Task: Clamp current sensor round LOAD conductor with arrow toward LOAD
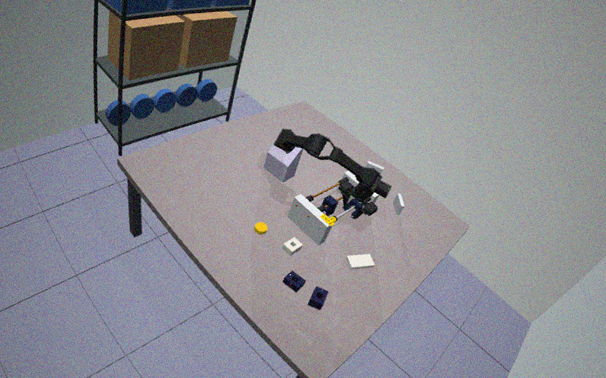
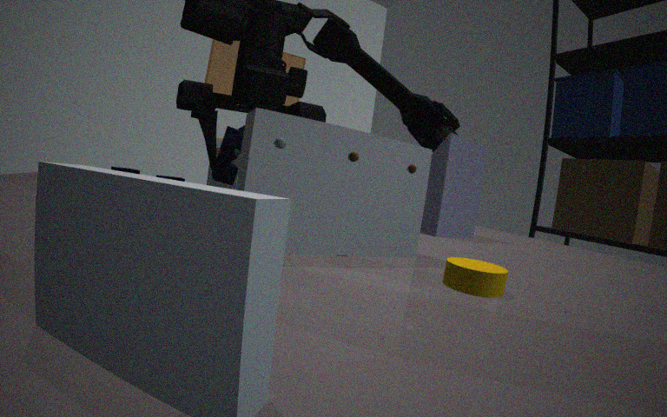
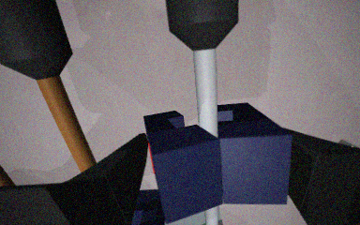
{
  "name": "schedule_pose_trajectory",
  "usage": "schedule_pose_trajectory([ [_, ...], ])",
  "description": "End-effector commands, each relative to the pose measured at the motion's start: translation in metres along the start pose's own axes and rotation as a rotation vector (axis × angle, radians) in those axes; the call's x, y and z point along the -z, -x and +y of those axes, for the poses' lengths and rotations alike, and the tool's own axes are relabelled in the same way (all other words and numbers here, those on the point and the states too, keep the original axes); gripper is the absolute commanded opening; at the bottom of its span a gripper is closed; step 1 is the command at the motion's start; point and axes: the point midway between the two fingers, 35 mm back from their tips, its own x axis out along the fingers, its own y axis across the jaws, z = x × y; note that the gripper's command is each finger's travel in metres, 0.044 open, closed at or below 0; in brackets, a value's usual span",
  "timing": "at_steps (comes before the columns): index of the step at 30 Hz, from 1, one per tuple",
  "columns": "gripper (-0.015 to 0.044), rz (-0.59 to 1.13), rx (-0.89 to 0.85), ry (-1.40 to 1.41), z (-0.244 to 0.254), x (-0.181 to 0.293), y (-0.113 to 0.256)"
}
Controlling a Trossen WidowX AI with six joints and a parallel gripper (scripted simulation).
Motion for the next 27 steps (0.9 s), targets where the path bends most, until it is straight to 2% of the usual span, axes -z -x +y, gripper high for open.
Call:
schedule_pose_trajectory([
  [1,0.0000,-0.016,0.023,0.001,-0.0024,-0.0057,0.0099],
  [27,0.0000,0.000,0.000,0.000,0.0000,0.0000,0.0001],
])
